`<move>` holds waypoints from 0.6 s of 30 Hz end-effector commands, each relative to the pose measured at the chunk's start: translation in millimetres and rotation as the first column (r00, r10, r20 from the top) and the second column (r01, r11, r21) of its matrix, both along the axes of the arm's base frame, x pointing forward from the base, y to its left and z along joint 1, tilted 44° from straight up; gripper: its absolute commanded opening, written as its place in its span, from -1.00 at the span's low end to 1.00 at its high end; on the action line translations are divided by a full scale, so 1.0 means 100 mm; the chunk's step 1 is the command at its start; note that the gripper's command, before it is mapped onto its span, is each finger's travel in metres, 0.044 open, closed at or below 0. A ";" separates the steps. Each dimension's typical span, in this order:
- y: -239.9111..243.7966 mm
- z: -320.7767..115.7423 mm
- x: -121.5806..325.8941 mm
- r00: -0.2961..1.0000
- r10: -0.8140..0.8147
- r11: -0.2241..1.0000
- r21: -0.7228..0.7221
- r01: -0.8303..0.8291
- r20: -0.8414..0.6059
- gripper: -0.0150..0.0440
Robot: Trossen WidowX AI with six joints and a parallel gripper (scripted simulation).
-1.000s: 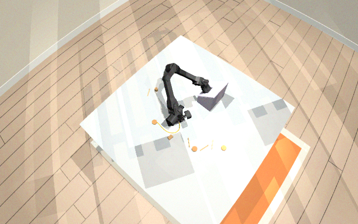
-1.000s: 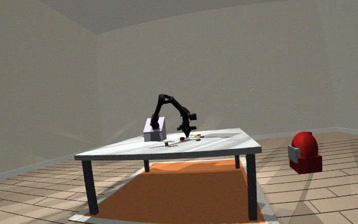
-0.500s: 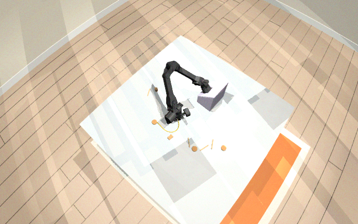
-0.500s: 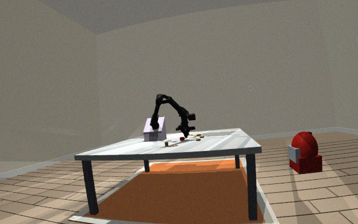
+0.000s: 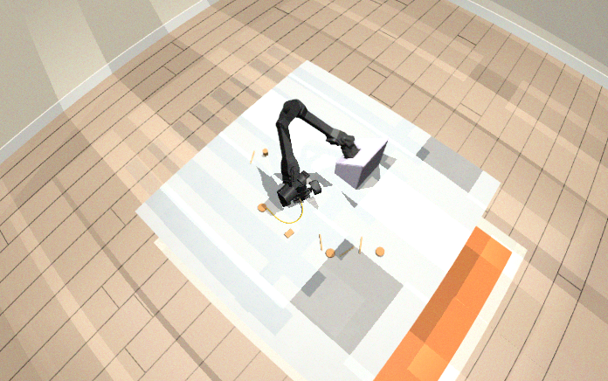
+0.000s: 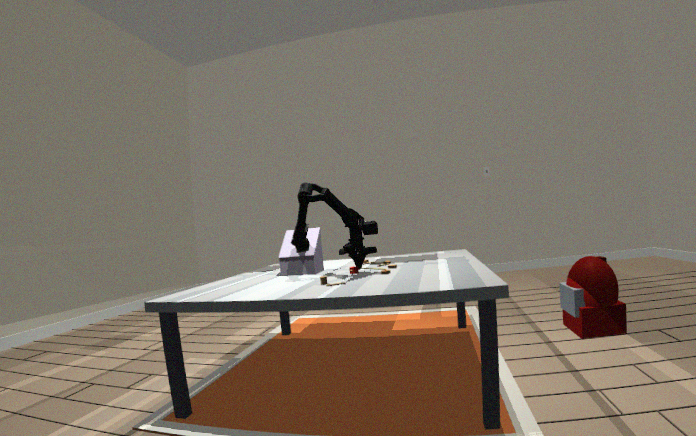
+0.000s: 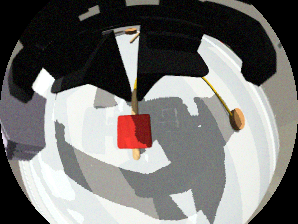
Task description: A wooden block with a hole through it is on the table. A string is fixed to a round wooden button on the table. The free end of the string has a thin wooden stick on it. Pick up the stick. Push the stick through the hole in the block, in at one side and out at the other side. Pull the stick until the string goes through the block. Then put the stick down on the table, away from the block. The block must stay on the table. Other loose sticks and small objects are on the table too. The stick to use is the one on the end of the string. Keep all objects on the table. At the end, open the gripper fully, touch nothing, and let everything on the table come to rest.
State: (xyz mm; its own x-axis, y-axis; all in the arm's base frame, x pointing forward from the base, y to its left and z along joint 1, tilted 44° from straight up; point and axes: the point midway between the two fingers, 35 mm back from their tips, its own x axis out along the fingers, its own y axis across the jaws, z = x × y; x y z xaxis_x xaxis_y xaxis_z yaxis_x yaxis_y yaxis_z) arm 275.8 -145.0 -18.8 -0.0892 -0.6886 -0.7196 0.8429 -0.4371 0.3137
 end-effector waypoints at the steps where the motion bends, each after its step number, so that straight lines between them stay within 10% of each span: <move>1: -0.05 0.04 -0.05 1.000 0.000 1.000 -0.005 0.000 -0.005 -0.49; 10: -0.10 0.09 -0.10 1.000 0.000 1.000 -0.005 0.000 -0.004 -0.49; 18: -0.08 0.08 -0.07 1.000 -0.001 1.000 -0.001 0.001 0.000 -0.07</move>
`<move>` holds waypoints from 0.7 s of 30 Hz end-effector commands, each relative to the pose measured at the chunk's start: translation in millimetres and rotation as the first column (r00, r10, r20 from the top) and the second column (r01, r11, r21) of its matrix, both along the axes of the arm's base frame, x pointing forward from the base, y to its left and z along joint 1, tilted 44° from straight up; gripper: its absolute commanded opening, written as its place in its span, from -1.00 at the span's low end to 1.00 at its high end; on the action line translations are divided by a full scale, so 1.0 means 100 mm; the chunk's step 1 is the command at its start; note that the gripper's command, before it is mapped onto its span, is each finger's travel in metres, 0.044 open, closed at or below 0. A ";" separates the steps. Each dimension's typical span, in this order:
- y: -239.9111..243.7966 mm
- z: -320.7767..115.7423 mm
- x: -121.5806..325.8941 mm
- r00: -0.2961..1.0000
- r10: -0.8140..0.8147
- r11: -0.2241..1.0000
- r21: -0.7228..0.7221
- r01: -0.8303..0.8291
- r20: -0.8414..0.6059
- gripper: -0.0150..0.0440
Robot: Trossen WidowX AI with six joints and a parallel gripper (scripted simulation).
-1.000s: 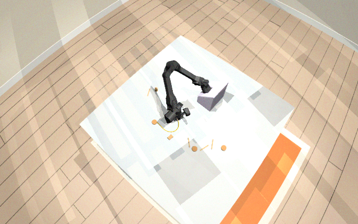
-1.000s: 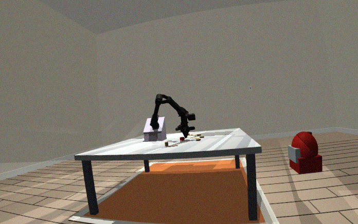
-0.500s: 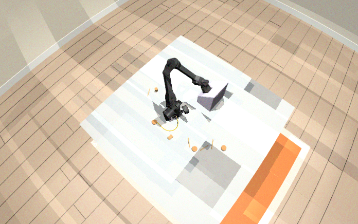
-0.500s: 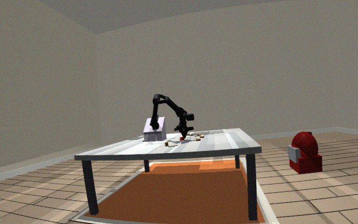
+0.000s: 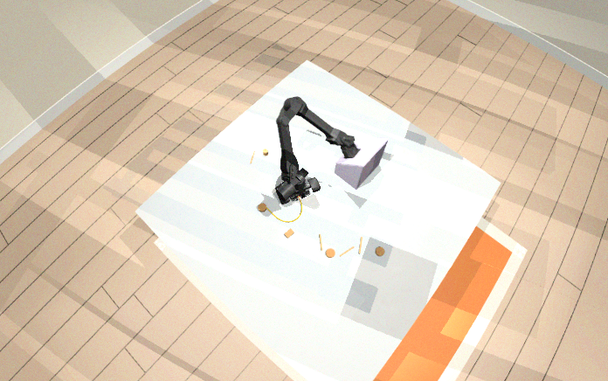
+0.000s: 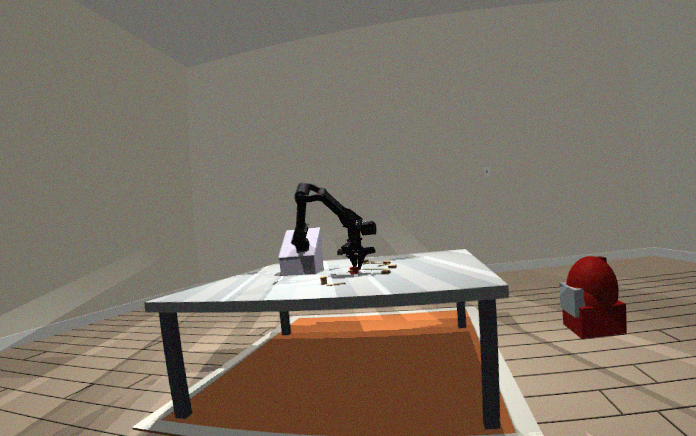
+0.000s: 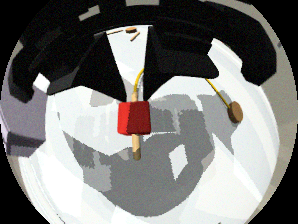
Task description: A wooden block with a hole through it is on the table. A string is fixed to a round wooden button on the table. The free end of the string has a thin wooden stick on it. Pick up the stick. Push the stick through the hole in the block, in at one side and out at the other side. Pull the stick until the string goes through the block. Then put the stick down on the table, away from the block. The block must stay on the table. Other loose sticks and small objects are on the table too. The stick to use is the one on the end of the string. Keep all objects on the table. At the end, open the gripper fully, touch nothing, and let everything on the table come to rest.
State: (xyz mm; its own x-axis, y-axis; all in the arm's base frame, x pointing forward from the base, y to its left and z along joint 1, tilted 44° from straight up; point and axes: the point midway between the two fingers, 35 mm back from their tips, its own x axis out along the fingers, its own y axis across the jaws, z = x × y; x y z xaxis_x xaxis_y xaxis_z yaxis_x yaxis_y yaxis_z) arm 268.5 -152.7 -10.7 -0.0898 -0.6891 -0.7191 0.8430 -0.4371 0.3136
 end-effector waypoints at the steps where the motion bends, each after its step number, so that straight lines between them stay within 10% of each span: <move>1: 0.02 0.02 0.01 1.000 0.000 1.000 0.001 0.000 0.001 -0.07; 16: 0.52 0.55 0.10 1.000 0.020 1.000 0.000 -0.020 -0.003 -0.07; 21: 0.48 0.59 0.06 0.915 0.302 0.953 0.076 -0.293 -0.267 -0.07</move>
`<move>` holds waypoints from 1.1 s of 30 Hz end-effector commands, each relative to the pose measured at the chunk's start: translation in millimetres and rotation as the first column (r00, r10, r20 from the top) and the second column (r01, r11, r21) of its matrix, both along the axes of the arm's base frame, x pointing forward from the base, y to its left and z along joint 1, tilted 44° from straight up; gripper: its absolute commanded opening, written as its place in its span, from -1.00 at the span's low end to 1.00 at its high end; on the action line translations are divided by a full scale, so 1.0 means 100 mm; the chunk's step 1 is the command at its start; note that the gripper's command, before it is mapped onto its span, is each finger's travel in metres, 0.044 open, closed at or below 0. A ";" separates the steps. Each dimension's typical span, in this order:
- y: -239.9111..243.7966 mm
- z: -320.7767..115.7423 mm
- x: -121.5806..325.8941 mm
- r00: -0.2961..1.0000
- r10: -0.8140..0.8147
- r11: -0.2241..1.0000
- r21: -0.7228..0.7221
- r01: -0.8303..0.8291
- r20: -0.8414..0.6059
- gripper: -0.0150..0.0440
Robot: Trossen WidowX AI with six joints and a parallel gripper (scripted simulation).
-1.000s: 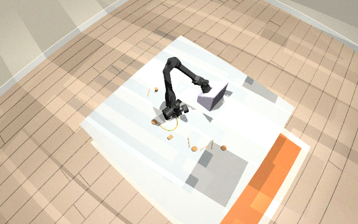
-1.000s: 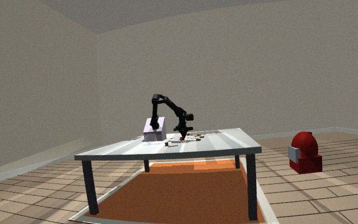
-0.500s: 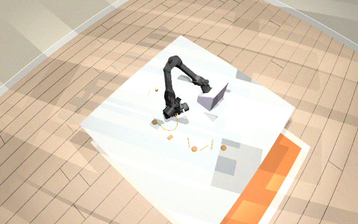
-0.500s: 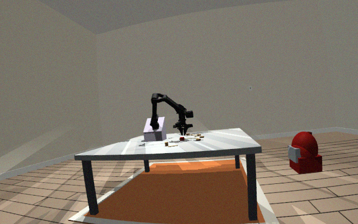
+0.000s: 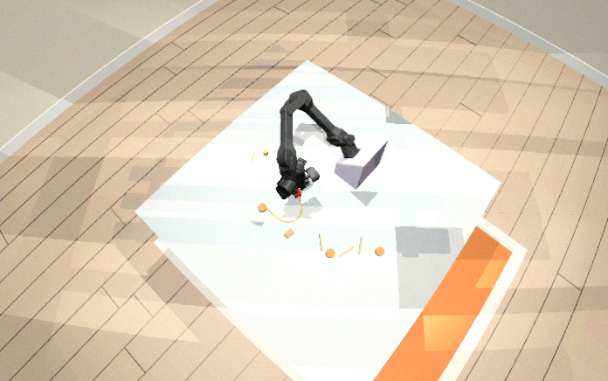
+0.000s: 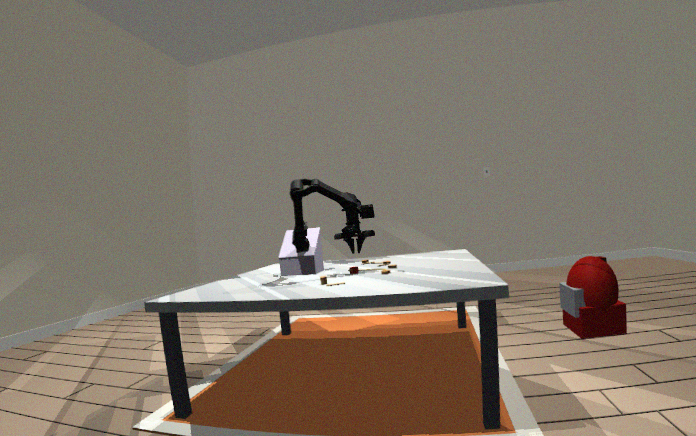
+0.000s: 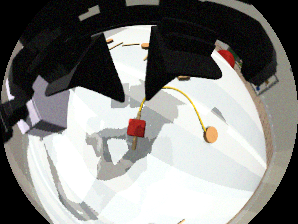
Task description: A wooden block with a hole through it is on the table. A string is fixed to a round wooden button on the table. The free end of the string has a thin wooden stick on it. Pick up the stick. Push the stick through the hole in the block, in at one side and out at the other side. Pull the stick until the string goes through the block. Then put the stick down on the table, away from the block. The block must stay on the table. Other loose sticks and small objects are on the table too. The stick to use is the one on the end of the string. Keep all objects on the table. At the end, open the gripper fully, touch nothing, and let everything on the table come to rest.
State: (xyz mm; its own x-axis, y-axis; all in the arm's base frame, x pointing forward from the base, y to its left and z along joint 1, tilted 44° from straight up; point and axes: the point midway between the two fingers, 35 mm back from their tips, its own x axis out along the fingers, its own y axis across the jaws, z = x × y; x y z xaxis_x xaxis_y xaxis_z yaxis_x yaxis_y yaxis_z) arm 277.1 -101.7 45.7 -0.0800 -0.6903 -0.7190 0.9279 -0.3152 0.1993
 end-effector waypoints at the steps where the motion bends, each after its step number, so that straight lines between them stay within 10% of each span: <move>1: -0.04 0.04 -0.03 0.949 0.230 0.973 0.051 -0.224 -0.216 -0.07; 12: -0.15 0.16 -0.13 0.228 0.744 0.595 0.466 -0.654 -0.628 -0.07; 33: -0.25 0.28 -0.24 -0.712 0.596 0.100 0.914 -0.394 -0.372 -0.07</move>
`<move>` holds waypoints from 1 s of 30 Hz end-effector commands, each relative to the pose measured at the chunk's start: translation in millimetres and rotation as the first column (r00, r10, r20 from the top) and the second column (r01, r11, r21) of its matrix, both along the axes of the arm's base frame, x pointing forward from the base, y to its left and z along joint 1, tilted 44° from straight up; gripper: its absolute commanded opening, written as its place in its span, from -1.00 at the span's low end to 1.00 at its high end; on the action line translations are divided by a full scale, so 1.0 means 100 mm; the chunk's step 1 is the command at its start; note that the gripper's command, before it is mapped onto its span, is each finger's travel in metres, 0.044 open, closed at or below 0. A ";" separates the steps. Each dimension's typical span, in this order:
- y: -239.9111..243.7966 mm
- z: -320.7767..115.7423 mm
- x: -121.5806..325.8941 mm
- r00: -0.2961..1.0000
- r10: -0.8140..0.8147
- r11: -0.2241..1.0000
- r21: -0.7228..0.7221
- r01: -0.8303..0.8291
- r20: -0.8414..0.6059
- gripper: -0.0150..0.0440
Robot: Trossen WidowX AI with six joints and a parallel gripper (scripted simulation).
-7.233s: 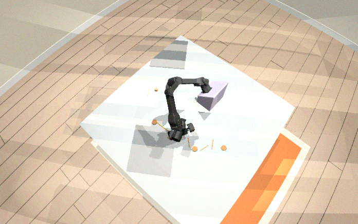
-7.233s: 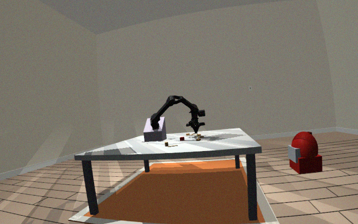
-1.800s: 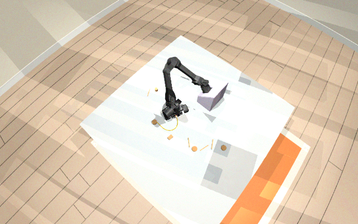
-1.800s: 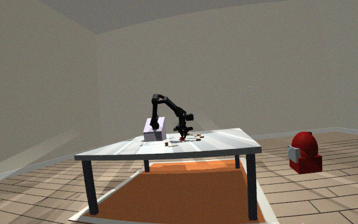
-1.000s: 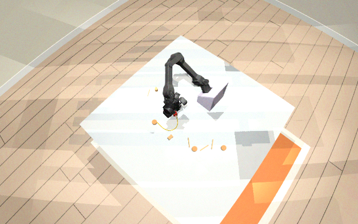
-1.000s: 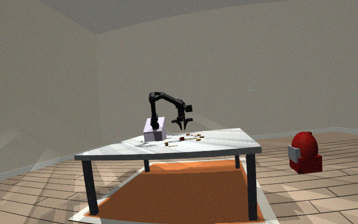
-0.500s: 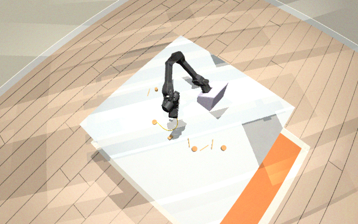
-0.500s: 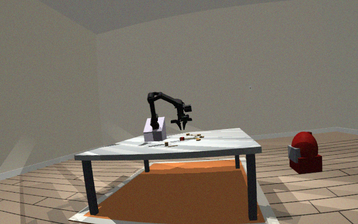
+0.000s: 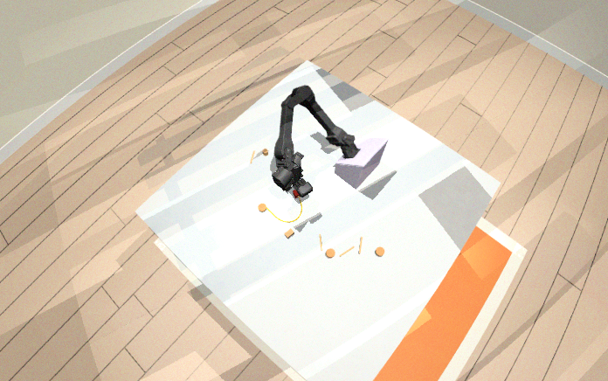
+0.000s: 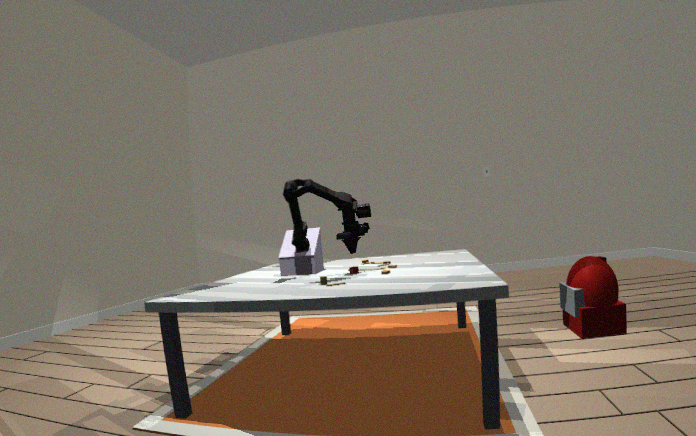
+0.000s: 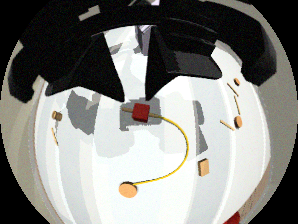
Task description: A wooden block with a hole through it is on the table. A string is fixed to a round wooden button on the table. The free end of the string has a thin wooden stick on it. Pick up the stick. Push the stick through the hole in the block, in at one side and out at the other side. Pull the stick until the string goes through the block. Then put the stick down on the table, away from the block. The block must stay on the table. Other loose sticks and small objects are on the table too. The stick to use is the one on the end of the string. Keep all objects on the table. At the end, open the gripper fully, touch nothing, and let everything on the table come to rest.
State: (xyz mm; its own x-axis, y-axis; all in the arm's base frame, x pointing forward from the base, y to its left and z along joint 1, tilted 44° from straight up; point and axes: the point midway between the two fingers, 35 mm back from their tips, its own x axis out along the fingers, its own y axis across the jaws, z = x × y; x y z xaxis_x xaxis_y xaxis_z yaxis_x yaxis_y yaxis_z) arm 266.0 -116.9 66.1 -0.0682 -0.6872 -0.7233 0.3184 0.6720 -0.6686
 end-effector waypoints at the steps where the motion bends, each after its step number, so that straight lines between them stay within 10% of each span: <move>1: -0.11 0.08 -0.14 0.691 0.526 0.845 0.208 -0.494 -0.496 -0.07; 12: -0.15 0.13 -0.19 0.235 0.733 0.607 0.457 -0.650 -0.639 -0.07; 30: -0.15 0.13 -0.19 0.222 0.735 0.600 0.464 -0.652 -0.640 -0.07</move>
